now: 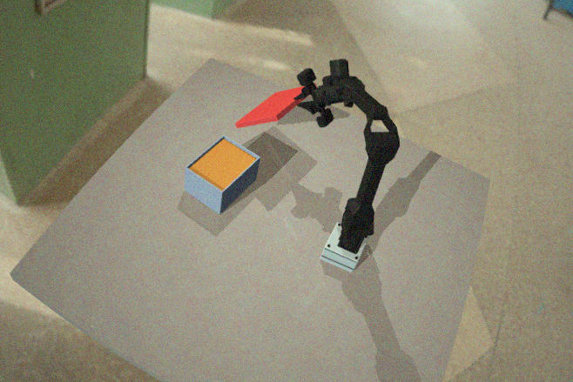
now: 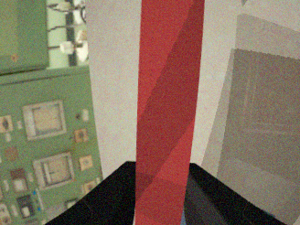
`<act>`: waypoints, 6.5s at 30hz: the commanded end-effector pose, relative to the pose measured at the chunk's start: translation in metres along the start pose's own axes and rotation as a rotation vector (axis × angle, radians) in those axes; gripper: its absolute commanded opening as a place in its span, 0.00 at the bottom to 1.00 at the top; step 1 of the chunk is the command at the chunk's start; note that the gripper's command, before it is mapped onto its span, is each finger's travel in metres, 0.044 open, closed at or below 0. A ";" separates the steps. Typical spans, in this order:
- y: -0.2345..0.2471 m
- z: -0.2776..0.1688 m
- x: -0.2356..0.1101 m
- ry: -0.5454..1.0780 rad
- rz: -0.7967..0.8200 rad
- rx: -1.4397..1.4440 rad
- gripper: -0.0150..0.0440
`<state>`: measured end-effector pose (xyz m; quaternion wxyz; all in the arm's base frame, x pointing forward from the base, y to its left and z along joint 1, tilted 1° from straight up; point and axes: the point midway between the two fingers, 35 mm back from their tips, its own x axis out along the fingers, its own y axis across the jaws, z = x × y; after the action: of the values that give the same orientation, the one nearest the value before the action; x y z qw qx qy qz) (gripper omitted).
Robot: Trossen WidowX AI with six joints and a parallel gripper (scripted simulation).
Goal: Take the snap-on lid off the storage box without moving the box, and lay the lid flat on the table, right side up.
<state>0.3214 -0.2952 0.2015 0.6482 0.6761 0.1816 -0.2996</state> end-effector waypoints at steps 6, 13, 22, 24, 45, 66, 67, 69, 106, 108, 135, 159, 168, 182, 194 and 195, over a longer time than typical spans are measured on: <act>-0.007 -0.001 0.006 0.004 0.012 -0.011 0.25; -0.013 -0.001 0.010 0.004 0.012 -0.011 0.25; -0.018 -0.001 0.015 0.004 0.012 -0.011 0.25; -0.020 -0.001 0.016 0.004 0.012 -0.011 0.25; -0.032 -0.001 0.027 0.004 0.012 -0.011 0.25; -0.045 -0.001 0.038 0.004 0.011 -0.011 0.25; -0.046 -0.001 0.038 0.004 0.011 -0.011 0.25; -0.047 -0.001 0.039 0.004 0.011 -0.011 0.25; -0.070 -0.001 0.059 0.004 0.011 -0.011 0.25; -0.071 -0.001 0.060 0.004 0.011 -0.011 0.25; -0.087 -0.001 0.074 0.004 0.011 -0.011 0.25; -0.102 -0.001 0.086 0.004 0.011 -0.011 0.25; -0.108 -0.001 0.091 0.004 0.011 -0.011 0.25; -0.116 -0.001 0.098 0.004 0.011 -0.011 0.25; -0.124 -0.001 0.105 0.004 0.011 -0.011 0.25; -0.124 -0.001 0.105 0.004 0.011 -0.011 0.25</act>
<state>0.3258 -0.3022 0.0541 0.6634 0.6701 0.1695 -0.2866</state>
